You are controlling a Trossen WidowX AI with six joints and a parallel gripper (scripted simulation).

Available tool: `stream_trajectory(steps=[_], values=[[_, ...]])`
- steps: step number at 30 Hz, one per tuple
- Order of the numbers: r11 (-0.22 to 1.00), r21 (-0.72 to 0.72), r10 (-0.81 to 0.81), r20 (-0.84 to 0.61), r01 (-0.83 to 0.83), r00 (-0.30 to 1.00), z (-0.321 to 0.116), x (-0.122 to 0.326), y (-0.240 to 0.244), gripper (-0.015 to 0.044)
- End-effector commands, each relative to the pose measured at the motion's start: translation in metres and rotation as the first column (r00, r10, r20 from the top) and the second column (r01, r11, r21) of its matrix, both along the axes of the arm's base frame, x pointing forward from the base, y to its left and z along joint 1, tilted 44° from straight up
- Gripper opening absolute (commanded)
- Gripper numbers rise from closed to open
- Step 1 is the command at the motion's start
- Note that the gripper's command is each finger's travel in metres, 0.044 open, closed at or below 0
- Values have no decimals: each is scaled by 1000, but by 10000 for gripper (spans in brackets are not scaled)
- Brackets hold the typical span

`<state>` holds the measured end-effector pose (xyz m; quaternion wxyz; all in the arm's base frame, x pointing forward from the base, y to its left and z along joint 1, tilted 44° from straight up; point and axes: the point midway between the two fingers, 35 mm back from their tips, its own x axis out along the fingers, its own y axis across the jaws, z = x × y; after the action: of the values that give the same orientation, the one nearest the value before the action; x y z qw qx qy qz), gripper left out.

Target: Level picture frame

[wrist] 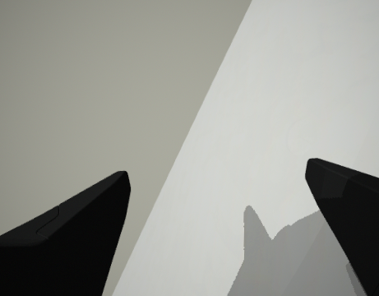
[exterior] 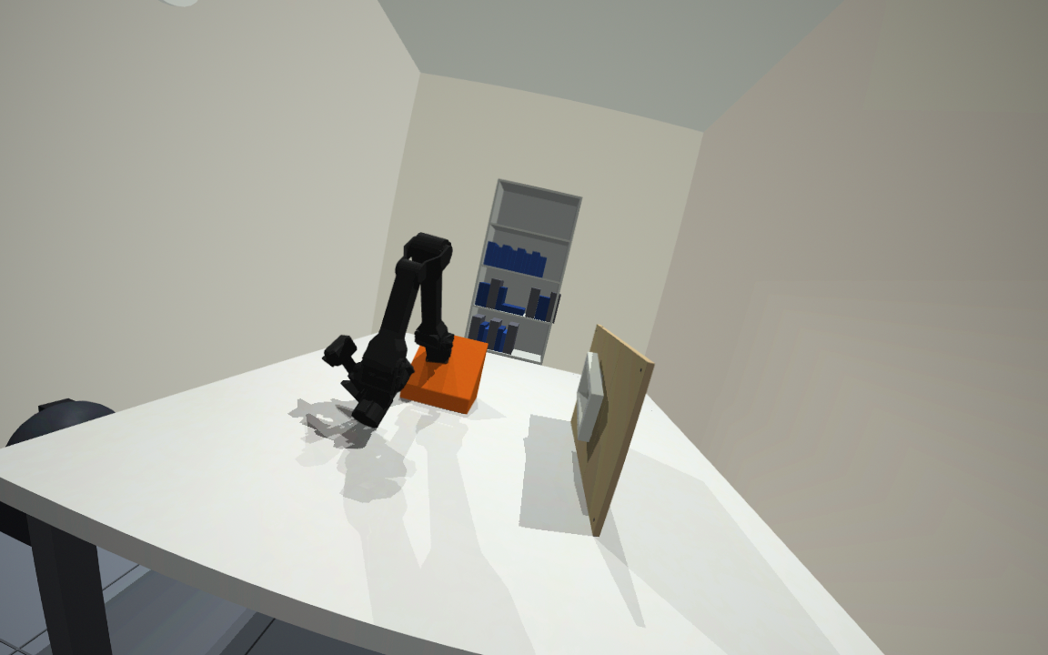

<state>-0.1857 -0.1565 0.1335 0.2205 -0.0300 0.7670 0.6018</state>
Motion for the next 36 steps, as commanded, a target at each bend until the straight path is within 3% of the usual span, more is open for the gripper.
stream_trajectory(steps=[1,3,6,9,12,15,18,28,36], values=[[1000,-23,-3,3,3,1000,-1,1,-1,374],[979,-203,-26,33,32,999,-5,8,-6,321],[820,-556,-67,146,138,987,-14,27,-21,260],[550,-780,-73,310,297,948,-20,50,-38,260],[230,-839,-35,499,493,866,-22,74,-54,260],[-61,-725,58,684,686,727,-21,102,-69,260],[-261,-485,181,825,835,536,-16,133,-81,260],[-400,24,373,917,916,139,1,185,-91,260],[-392,482,468,838,784,-281,24,235,-87,260]])
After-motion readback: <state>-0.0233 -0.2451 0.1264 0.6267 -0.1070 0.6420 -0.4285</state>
